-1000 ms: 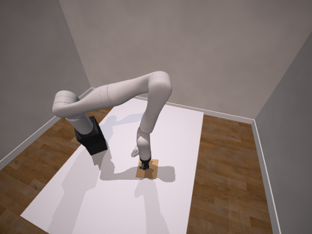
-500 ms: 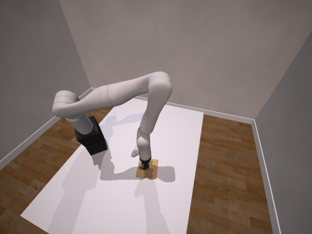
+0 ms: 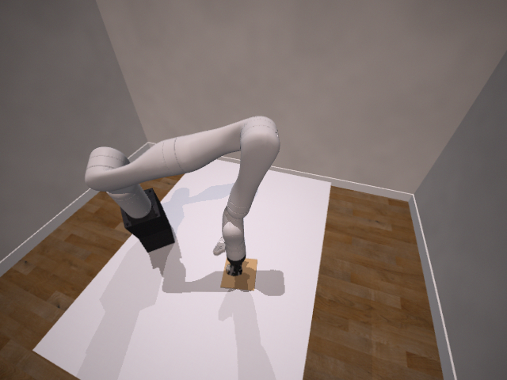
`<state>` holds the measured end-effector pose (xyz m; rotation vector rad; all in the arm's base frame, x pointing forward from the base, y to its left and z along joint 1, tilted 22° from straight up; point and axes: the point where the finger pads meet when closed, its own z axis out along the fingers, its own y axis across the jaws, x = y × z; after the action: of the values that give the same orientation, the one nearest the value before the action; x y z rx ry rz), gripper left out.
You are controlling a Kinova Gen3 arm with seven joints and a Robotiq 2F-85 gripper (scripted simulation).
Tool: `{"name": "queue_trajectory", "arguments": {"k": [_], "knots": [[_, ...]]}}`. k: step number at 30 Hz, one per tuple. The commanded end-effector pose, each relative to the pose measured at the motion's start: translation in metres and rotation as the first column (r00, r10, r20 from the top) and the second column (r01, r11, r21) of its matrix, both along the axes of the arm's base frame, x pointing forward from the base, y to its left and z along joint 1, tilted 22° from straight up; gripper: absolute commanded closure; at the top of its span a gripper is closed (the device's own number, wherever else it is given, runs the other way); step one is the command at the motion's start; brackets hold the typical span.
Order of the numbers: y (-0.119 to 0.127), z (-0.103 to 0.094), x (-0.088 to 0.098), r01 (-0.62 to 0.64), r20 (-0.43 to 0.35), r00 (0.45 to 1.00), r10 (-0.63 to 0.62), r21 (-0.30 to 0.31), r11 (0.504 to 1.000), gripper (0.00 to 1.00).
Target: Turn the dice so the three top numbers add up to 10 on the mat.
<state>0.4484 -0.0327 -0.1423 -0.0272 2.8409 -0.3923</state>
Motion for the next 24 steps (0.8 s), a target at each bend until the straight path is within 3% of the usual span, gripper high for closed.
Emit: {"name": "queue_trajectory", "arguments": {"k": [1, 18, 24], "knots": [[0.0021, -0.0010, 0.0031, 0.006, 0.009, 1.000, -0.006, 0.007, 1.000, 0.85], [0.0021, -0.0010, 0.0031, 0.006, 0.009, 1.000, -0.006, 0.007, 1.000, 0.85], [0.0021, -0.0010, 0.0031, 0.006, 0.009, 1.000, -0.006, 0.007, 1.000, 0.77]]}}
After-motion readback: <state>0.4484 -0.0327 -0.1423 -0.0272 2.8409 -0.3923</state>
